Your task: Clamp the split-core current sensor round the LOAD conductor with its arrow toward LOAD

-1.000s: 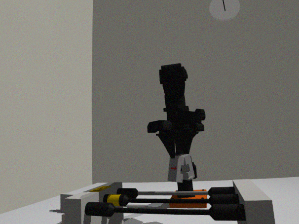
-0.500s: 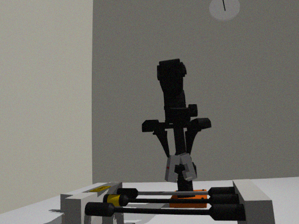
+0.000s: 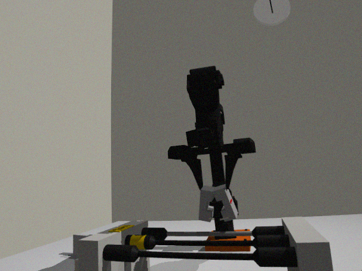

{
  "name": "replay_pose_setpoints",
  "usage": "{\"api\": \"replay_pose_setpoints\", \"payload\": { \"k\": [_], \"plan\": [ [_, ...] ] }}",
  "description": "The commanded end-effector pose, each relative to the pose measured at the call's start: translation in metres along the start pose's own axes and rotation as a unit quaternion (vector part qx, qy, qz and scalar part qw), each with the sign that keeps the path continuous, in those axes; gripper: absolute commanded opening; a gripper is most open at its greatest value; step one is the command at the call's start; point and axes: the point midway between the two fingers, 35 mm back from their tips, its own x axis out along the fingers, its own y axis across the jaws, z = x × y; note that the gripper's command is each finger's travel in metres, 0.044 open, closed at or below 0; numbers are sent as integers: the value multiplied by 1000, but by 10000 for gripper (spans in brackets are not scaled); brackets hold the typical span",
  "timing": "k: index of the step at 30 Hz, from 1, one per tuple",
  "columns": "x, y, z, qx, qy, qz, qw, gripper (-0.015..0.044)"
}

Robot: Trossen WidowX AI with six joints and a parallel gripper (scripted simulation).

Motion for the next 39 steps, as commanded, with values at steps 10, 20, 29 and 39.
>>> {"api": "replay_pose_setpoints", "payload": {
  "k": [10, 20, 29, 39],
  "plan": [
    [-1, 2, 24, 237, -2, 4, 972, 0],
    [1, 2, 41, 406, -2, 5, 914, 0],
    [4, 2, 57, 547, -1, 5, 837, 0],
    [7, 2, 73, 678, -1, 6, 735, 0]
  ]
}}
